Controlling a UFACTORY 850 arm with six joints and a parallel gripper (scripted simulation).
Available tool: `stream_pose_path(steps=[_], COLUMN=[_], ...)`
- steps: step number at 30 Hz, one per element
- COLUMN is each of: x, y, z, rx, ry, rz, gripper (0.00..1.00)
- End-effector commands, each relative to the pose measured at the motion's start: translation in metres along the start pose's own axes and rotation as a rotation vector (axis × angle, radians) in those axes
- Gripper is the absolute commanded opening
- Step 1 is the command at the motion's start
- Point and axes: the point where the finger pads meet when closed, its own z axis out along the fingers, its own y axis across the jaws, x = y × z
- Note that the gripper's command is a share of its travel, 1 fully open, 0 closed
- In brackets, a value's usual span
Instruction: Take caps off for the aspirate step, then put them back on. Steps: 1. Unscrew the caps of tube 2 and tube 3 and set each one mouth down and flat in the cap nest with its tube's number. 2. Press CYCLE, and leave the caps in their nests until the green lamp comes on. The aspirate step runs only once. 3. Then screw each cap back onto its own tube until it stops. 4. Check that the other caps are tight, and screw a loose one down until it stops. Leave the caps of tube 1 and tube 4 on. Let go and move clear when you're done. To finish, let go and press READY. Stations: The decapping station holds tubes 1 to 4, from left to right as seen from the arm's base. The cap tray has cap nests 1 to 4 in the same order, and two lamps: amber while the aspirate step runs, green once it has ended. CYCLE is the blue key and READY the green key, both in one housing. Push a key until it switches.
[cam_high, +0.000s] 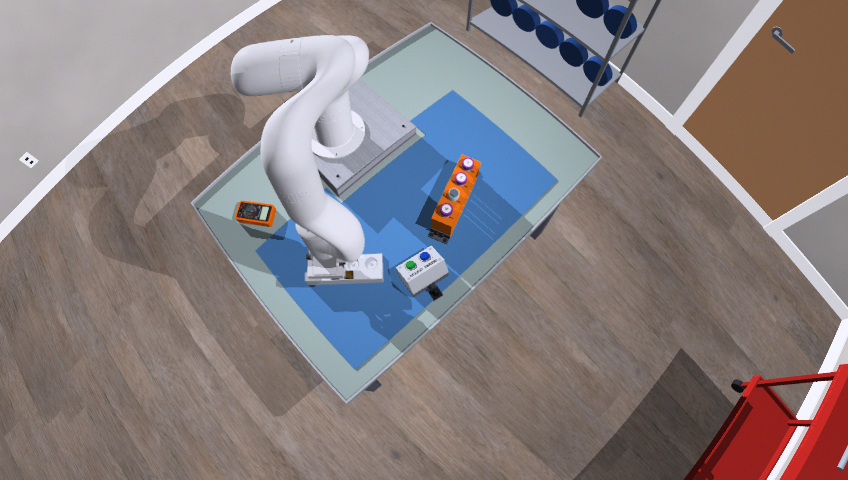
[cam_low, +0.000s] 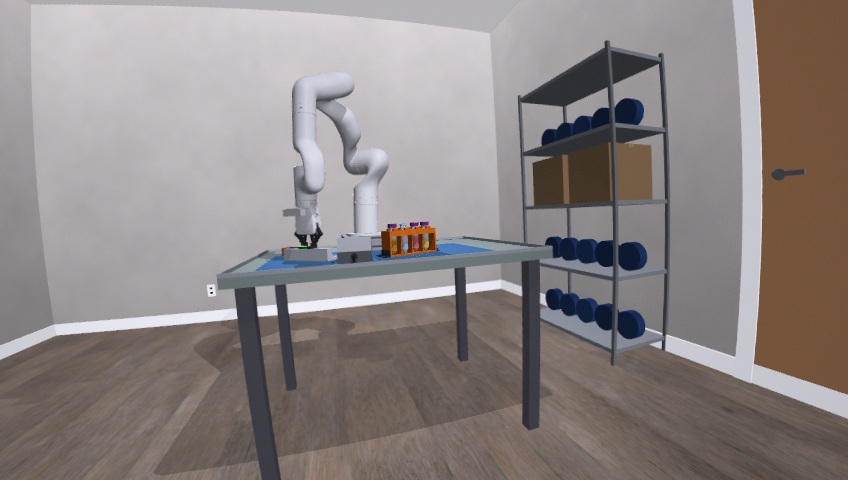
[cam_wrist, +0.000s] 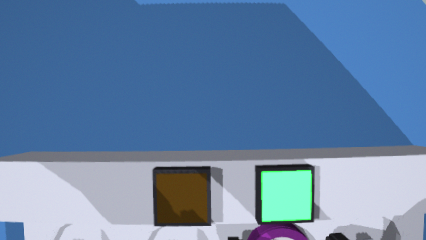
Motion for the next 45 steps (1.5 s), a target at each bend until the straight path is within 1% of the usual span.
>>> stream_pose_path(steps=[1, 25, 26, 40, 45], x=[0.0, 0.0, 0.0, 0.0, 0.0], y=[0.0, 0.0, 0.0, 0.0, 0.0], z=[0.001, 0.01, 0.01, 0.01, -0.015], rx=[0.021, 0.021, 0.021, 0.021, 0.021], ry=[0.014, 0.014, 0.014, 0.014, 0.014], rz=[0.0, 0.0, 0.0, 0.0, 0.0], gripper=[0.46, 0.46, 0.0, 0.0, 0.0])
